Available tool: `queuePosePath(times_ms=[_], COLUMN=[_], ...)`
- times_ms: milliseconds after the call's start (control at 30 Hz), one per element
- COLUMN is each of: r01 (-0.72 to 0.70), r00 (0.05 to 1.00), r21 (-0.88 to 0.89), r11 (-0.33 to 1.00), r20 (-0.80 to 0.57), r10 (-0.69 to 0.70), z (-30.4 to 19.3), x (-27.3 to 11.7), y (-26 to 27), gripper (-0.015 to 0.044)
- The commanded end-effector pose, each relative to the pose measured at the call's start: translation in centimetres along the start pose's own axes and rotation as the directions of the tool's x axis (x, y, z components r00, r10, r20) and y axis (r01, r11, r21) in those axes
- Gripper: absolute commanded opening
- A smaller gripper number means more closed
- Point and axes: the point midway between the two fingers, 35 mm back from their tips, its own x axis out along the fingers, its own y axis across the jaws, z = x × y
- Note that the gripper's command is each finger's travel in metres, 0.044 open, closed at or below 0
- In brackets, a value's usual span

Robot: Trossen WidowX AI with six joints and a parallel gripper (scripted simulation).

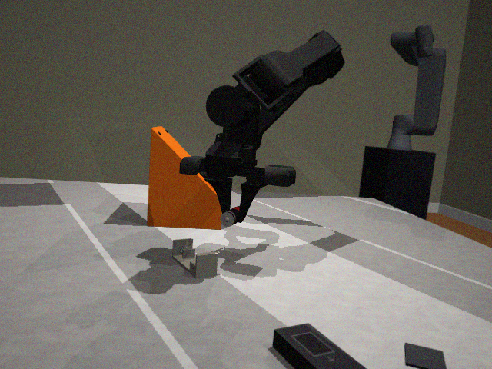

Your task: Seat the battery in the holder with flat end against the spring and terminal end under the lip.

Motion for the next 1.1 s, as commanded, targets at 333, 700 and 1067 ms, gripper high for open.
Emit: queuePosePath(times_ms=[333,700,1067], r01=[0.004,-0.003,0.007], r00=[1.0,1.0,0.997], r21=[-0.582,-0.783,-0.778], r11=[0.813,0.622,0.628], r20=[0.004,-0.001,0.055], r10=[-0.002,0.004,0.057], z=[4.4,6.1,6.6], x=[-0.8,-1.1,0.3], y=[-2.5,-3.9,-3.9], gripper=[0.0084,0.0084,0.0084])
